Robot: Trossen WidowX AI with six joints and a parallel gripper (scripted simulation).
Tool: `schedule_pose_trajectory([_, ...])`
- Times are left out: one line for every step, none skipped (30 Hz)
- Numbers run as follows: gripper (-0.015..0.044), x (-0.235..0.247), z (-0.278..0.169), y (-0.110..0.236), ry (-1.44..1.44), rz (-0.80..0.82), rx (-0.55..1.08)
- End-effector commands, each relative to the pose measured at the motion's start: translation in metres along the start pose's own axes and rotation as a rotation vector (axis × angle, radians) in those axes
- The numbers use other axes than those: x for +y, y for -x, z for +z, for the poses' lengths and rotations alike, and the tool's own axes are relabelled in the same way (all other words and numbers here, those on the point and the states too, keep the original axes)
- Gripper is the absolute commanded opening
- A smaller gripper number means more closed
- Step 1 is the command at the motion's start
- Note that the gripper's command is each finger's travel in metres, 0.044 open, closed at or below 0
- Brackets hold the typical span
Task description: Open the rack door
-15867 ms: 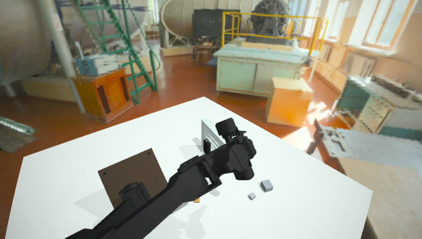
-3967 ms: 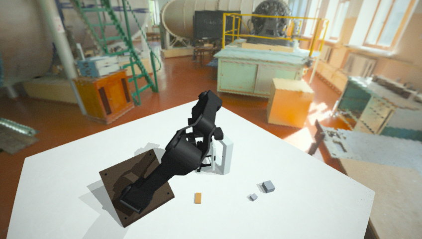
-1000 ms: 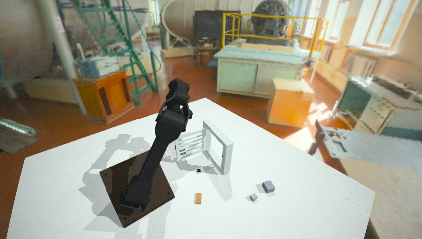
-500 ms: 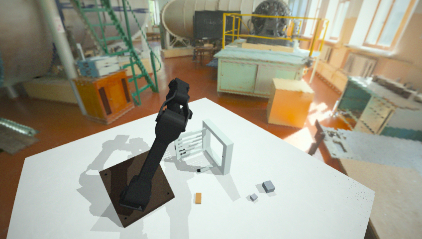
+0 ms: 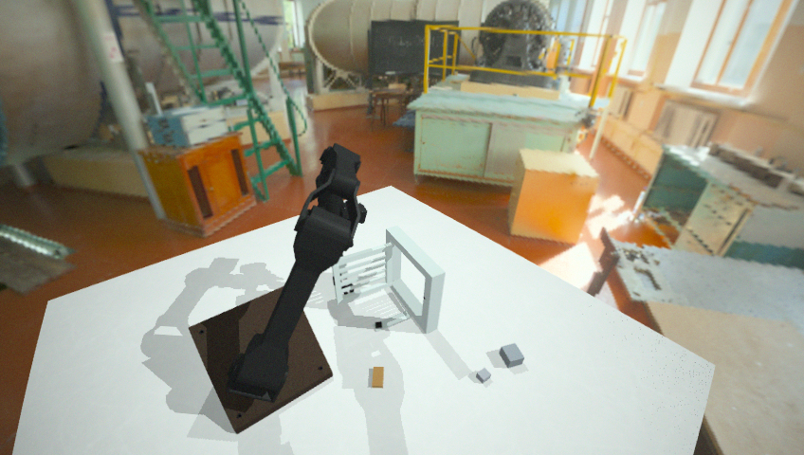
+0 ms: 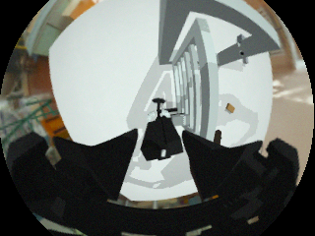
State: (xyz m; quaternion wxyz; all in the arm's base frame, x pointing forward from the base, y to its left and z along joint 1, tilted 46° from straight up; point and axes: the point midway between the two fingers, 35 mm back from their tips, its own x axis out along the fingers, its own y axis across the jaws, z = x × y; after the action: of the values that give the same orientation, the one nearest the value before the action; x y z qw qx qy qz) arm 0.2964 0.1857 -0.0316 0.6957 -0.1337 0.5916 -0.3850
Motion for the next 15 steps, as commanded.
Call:
schedule_pose_trajectory([0.0288, 0.0, 0.0, 0.008, -0.004, 0.008, 0.0])
schedule_pose_trajectory([0.0288, 0.001, 0.0, 0.009, -0.004, 0.01, 0.0])
schedule_pose_trajectory([0.0288, 0.001, 0.0, 0.011, -0.004, 0.011, -0.001])
schedule_pose_trajectory([0.0288, 0.001, 0.0, 0.012, -0.003, 0.012, -0.001])
schedule_pose_trajectory([0.0288, 0.001, 0.0, 0.014, -0.003, 0.014, -0.002])
schedule_pose_trajectory([0.0288, 0.001, 0.0, 0.015, -0.003, 0.015, -0.002])
schedule_pose_trajectory([0.0288, 0.001, 0.0, 0.017, -0.003, 0.017, -0.003])
schedule_pose_trajectory([0.0288, 0.001, 0.0, 0.019, -0.003, 0.018, -0.003])
schedule_pose_trajectory([0.0288, 0.001, 0.0, 0.02, -0.003, 0.019, -0.004])
schedule_pose_trajectory([0.0288, 0.001, 0.0, 0.022, -0.003, 0.021, -0.004])
schedule_pose_trajectory([0.0288, 0.001, 0.0, 0.023, -0.003, 0.022, -0.004])
schedule_pose_trajectory([0.0288, 0.001, 0.0, 0.025, -0.003, 0.023, -0.005])
schedule_pose_trajectory([0.0288, 0.001, 0.0, 0.026, -0.003, 0.025, -0.005])
schedule_pose_trajectory([0.0288, 0.001, 0.0, 0.028, -0.003, 0.026, -0.006])
schedule_pose_trajectory([0.0288, 0.001, 0.0, 0.029, -0.002, 0.027, -0.006])
